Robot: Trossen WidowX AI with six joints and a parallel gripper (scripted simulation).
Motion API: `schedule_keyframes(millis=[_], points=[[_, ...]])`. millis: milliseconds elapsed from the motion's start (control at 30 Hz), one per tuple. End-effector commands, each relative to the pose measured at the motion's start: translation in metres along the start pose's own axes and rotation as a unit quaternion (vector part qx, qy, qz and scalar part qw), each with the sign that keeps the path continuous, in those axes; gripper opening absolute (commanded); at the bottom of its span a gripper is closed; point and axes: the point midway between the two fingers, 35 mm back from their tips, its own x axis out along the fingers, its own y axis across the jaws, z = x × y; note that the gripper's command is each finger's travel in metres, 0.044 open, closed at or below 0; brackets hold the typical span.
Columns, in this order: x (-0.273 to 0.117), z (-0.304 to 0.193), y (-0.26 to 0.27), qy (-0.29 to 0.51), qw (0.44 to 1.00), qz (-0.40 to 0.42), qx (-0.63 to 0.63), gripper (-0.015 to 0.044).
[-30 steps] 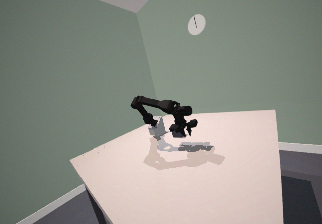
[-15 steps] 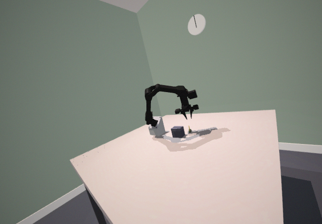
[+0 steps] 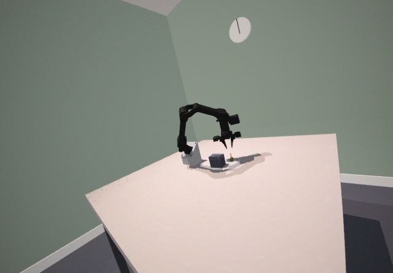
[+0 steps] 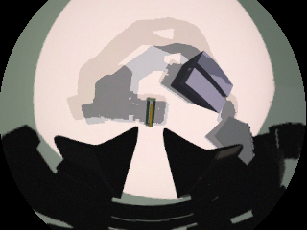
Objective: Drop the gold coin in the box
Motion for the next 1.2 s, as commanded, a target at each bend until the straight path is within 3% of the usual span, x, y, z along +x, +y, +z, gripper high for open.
schedule_keyframes(millis=[0, 1167], points=[[0.013, 0.000, -0.002, -0.003, 1.000, -0.001, -0.003, 0.0161], [0.065, 0.001, -0.001, -0.004, 1.000, -0.001, -0.003, 0.0161]])
